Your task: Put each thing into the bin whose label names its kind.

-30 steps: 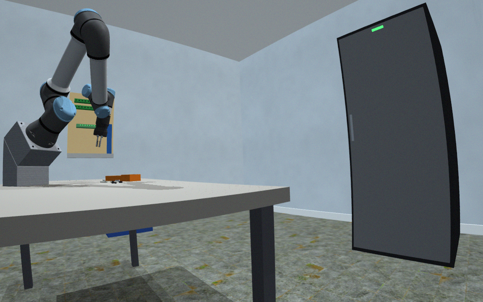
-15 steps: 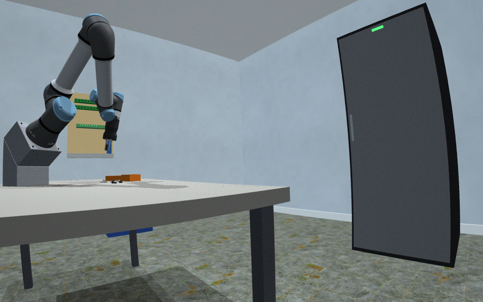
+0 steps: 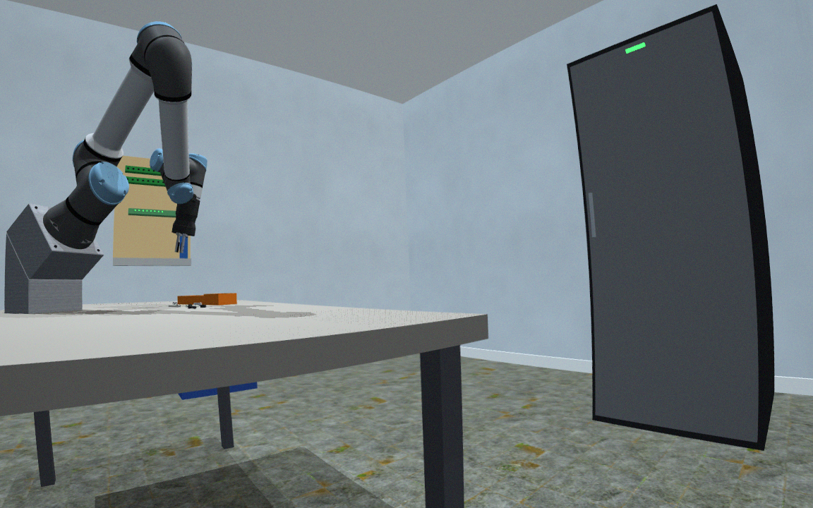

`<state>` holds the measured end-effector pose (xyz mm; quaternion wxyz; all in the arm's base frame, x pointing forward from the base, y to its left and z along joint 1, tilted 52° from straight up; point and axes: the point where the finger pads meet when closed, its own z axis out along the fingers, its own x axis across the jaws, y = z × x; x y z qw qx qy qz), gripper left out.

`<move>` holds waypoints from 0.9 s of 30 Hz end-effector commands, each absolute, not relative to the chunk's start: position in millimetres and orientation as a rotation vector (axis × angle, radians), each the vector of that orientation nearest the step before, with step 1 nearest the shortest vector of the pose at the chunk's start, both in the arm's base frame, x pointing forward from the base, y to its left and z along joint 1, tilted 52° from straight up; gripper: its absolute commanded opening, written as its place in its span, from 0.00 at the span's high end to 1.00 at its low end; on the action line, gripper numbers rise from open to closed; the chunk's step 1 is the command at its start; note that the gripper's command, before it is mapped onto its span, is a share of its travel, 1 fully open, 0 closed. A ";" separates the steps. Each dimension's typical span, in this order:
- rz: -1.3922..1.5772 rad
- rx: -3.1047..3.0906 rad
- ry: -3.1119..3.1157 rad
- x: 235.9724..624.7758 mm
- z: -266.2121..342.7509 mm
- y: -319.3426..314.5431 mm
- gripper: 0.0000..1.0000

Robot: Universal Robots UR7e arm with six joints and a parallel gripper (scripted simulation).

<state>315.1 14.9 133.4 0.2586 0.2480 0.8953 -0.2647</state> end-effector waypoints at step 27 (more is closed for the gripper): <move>-0.904 0.273 2.576 419.9 130.7 -5.6 0.69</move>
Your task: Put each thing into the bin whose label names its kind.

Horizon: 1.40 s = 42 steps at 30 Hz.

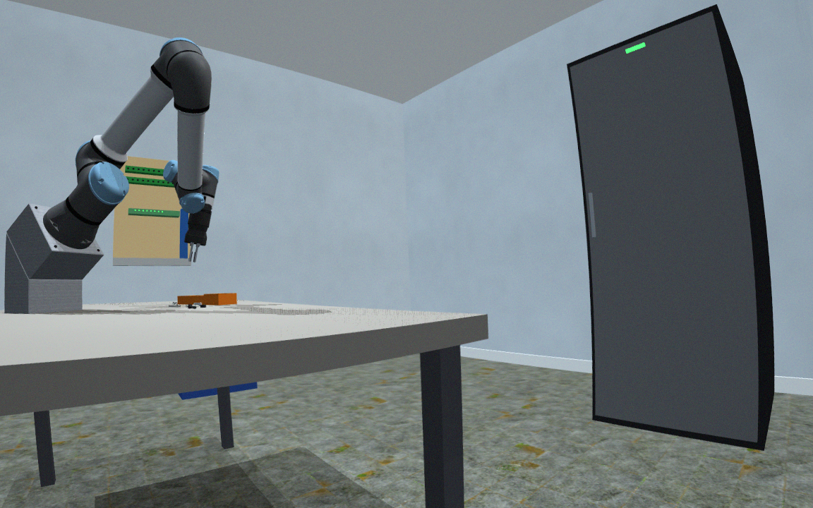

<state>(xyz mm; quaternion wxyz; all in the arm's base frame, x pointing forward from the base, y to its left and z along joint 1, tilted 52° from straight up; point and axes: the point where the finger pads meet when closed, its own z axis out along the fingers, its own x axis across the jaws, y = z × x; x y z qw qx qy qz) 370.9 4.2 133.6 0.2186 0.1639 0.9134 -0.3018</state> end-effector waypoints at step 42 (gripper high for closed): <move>-1.122 -0.296 2.688 504.6 117.8 -23.1 0.69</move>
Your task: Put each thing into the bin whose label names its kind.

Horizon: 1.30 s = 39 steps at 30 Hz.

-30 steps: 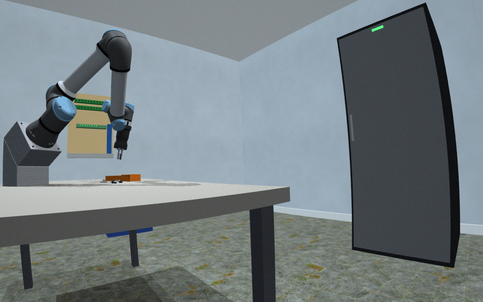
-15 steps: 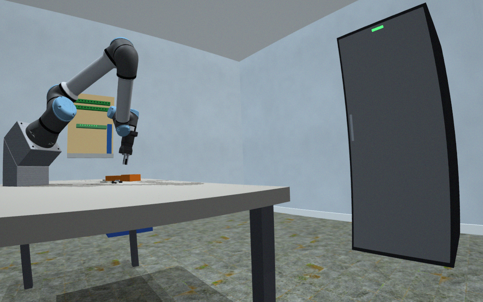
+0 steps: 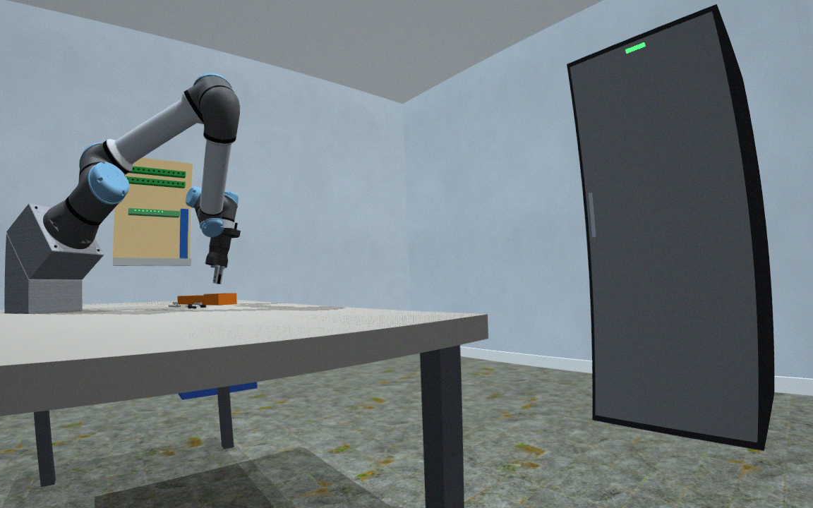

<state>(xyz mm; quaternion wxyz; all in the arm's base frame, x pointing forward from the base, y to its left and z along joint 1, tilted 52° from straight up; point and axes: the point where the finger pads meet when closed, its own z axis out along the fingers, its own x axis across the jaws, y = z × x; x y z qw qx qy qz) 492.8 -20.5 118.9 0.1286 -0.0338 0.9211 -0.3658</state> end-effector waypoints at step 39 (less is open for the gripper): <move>-1.311 -0.973 2.653 504.8 120.0 -23.1 0.69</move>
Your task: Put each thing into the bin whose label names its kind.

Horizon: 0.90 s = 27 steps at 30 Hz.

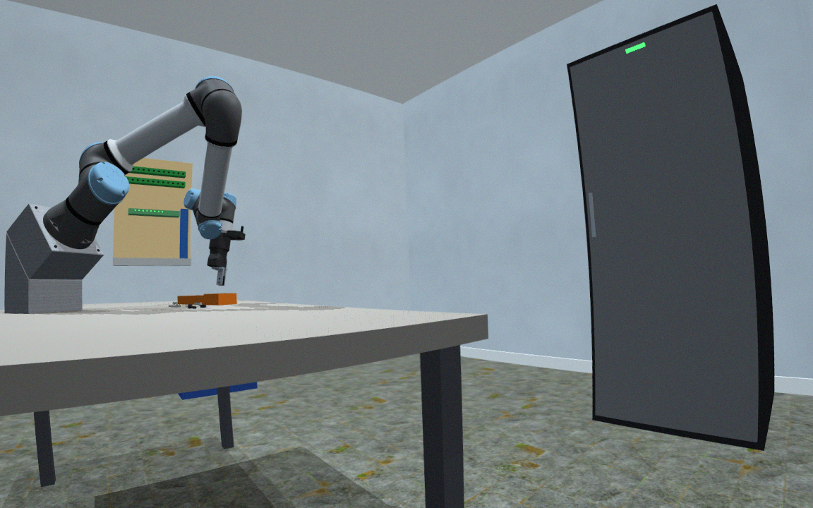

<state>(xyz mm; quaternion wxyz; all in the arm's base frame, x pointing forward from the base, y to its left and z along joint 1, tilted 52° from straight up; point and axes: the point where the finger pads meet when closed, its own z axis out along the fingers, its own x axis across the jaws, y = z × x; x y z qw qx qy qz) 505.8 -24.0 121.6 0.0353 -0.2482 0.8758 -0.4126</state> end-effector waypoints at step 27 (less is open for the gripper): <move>-1.368 -1.502 2.520 507.7 120.6 -24.9 0.69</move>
